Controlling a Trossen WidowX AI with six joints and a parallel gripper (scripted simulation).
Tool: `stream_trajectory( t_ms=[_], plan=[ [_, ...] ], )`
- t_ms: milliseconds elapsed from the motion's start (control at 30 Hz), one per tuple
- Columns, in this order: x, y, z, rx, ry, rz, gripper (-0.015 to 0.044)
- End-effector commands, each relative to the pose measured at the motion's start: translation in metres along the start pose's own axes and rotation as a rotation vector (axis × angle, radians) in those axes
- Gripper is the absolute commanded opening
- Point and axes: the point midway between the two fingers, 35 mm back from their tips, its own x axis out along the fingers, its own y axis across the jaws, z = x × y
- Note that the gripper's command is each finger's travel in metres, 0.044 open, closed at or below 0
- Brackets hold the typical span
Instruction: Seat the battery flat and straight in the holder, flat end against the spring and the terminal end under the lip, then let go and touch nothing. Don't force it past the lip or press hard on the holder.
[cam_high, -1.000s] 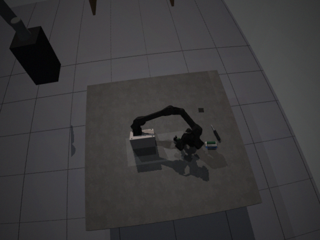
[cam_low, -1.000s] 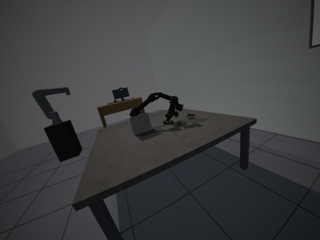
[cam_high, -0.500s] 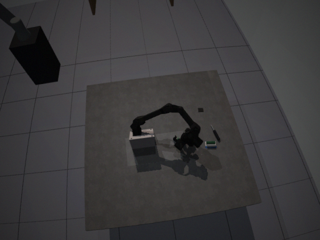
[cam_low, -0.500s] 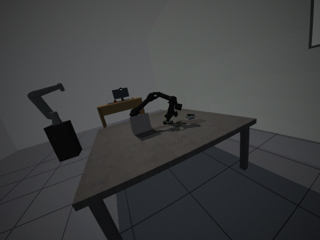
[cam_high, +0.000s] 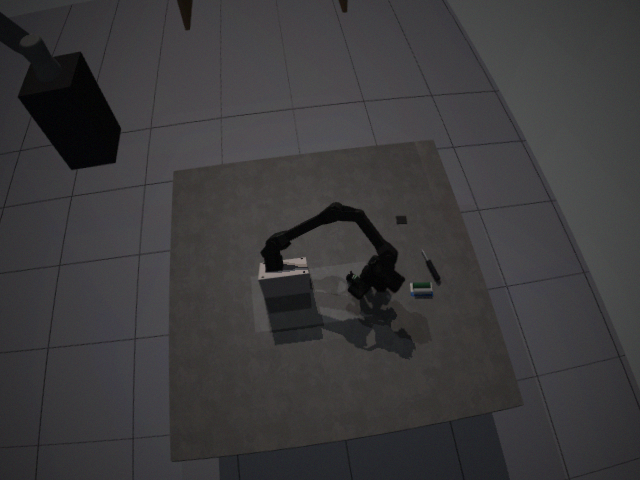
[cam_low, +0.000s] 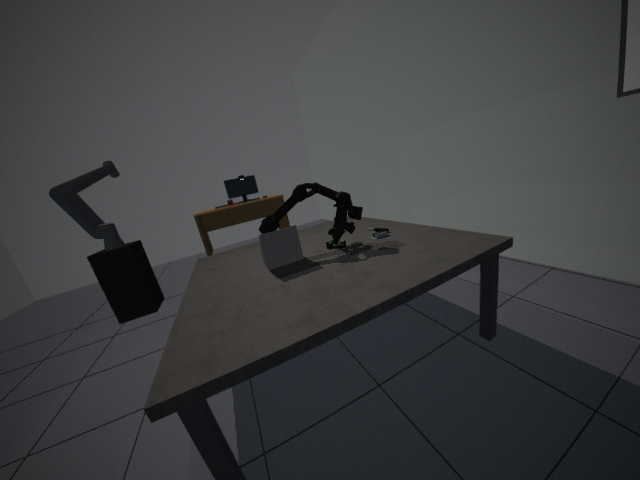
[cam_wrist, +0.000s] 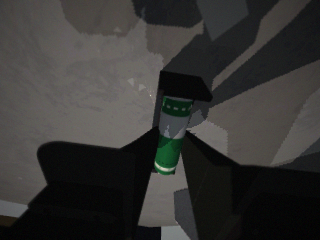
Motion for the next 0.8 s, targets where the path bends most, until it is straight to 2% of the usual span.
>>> stream_trajectory(
  t_ms=[0, 767],
  plan=[
    [-0.0005, -0.0008, 0.0042, -0.008, -0.031, -0.009, 0.0072],
    [0.0038, -0.0007, 0.0022, 0.008, -0.117, -0.017, 0.0072]
  ],
)
